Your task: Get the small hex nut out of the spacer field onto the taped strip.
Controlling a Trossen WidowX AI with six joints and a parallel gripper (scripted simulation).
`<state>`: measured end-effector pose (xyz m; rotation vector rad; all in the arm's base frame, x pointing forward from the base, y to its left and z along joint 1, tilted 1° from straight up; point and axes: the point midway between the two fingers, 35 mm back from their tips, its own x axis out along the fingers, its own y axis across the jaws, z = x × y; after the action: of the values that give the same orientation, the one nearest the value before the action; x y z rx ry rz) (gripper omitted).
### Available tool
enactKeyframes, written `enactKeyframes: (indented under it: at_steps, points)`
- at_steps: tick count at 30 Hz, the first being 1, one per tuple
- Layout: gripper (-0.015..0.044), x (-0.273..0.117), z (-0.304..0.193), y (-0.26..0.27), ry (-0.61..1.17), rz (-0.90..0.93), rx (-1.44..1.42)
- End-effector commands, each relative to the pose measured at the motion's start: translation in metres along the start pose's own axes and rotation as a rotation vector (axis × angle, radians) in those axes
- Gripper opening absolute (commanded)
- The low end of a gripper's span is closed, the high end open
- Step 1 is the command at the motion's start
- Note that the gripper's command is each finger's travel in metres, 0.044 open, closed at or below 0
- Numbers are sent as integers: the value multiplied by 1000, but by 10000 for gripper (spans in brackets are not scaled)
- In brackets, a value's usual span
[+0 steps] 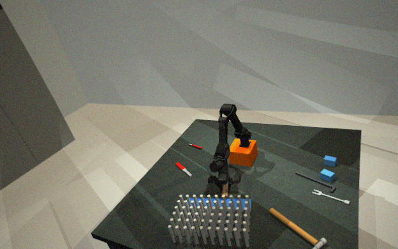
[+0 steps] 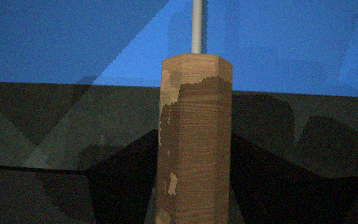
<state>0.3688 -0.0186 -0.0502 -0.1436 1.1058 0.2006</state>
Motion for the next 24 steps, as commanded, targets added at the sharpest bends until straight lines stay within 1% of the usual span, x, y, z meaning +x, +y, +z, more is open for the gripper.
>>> enactKeyframes:
  at_steps: [1, 24]
  points:
    - [0, -2, -3, 1, -2, 3, -4]
    - [0, -7, -16, 1, -1, 3, -4]
